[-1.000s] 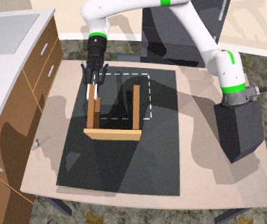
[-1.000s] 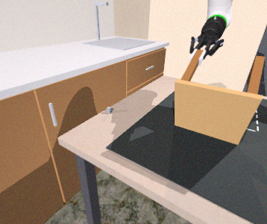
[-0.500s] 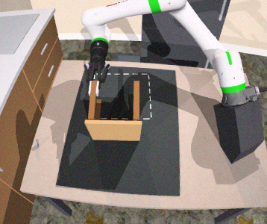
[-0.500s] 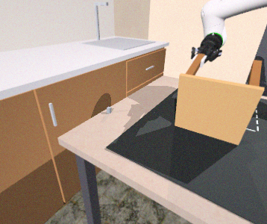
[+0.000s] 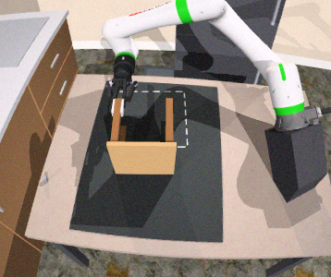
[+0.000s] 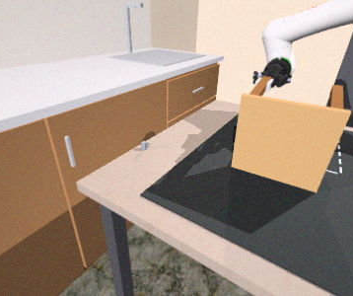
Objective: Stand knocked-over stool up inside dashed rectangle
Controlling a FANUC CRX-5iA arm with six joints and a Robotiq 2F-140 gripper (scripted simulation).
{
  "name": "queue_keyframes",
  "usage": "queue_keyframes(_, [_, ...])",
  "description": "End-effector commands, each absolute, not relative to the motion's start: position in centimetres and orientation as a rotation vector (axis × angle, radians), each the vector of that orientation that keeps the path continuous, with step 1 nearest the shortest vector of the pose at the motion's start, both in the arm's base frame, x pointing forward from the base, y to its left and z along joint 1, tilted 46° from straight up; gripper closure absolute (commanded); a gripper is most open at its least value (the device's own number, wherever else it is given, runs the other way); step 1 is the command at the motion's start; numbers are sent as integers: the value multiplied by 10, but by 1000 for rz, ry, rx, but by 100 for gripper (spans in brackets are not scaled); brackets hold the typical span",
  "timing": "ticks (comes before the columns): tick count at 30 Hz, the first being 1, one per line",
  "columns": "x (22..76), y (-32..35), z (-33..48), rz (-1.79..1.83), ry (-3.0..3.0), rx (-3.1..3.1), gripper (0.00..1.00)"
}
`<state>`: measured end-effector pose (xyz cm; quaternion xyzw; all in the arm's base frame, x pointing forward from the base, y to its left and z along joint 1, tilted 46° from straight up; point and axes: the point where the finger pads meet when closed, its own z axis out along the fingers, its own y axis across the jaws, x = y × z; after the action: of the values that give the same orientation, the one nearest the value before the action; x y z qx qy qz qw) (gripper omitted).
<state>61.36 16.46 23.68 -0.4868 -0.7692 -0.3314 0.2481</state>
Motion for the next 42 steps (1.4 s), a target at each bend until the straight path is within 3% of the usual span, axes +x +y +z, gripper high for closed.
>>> queue_keyframes(1, [615,159,239,-908,-2091,-1317,90])
queue_keyframes(42, [622,138,241,-908,-2091,-1317,90])
